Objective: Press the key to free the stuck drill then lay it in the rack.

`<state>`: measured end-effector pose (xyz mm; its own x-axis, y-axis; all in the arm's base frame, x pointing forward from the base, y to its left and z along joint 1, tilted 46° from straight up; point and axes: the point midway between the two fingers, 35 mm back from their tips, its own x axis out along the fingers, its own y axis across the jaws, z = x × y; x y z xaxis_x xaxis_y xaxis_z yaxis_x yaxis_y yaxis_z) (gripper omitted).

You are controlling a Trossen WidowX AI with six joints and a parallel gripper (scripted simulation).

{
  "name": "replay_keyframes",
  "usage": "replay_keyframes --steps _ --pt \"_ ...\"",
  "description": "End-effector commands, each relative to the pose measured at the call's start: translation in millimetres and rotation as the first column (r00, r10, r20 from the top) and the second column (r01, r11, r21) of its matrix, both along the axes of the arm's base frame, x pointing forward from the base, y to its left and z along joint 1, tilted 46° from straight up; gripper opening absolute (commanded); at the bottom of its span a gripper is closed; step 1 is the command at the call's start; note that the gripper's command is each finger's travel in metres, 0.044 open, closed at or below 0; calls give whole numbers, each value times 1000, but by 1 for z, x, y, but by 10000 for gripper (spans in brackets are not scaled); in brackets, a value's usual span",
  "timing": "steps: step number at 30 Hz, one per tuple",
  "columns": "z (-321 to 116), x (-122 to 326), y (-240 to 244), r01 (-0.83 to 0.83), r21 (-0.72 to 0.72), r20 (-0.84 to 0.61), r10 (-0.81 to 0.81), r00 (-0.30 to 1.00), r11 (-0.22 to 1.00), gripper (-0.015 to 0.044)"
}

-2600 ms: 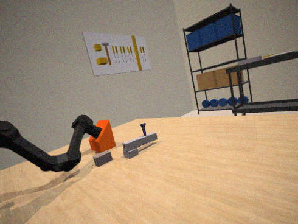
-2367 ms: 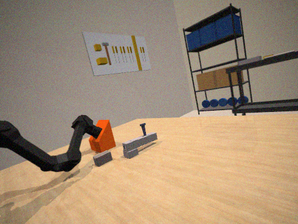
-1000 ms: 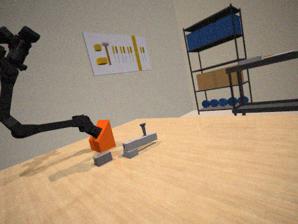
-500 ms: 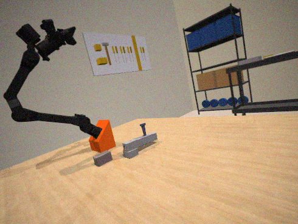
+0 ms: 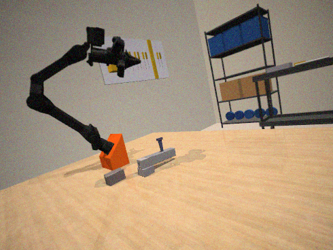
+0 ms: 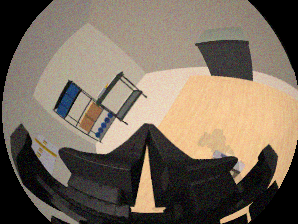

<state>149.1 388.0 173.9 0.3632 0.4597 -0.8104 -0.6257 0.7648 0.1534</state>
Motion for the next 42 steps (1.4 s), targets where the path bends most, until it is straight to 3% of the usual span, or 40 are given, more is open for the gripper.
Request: replay_keyframes --steps 1,8,17,42 --pt "-50 36 -25 158 -190 -15 -164 986 969 0" --pt "-132 84 -98 380 -532 38 -427 903 757 0" --pt "-204 111 -213 457 -841 209 -605 768 290 0" --pt "-215 112 -228 456 -845 214 -606 766 279 0"
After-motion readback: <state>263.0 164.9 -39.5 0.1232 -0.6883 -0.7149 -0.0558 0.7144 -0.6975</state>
